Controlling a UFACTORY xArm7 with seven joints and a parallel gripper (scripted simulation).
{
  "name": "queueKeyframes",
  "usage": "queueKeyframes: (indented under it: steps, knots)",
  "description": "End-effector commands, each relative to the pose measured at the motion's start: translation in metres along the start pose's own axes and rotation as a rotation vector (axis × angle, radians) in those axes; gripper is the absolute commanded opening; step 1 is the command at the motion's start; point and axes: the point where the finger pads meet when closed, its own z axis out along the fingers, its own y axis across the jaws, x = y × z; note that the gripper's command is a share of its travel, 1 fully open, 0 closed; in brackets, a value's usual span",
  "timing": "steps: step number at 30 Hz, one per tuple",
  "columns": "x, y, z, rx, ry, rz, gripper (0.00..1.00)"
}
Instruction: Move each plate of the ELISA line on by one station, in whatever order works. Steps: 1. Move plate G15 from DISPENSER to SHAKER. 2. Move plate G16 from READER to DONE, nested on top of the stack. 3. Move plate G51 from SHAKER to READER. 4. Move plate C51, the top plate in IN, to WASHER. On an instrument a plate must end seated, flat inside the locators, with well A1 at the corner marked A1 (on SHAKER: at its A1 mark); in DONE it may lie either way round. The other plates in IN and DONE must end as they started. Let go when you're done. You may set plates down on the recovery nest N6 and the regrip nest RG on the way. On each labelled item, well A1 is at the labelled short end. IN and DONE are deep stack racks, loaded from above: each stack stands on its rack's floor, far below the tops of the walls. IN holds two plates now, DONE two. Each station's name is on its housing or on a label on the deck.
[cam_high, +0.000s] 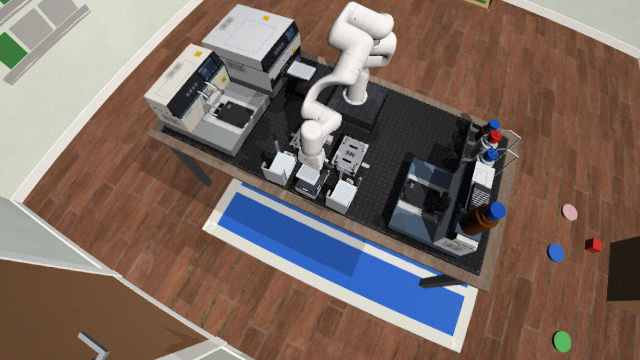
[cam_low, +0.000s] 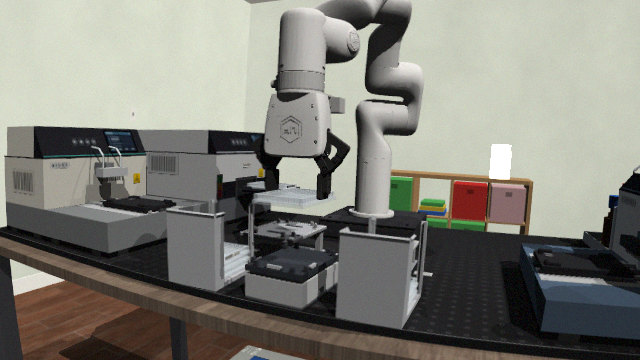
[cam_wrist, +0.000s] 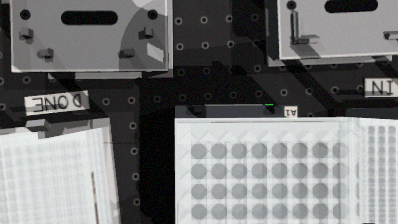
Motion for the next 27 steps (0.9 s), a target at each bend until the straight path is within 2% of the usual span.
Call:
queueKeyframes:
  steps: [1,27]
  knots:
    - [-0.002,0.000,0.005,-0.001,-0.005,0.000,0.00]
    - [-0.002,0.000,0.034,-0.001,-0.005,0.000,0.00]
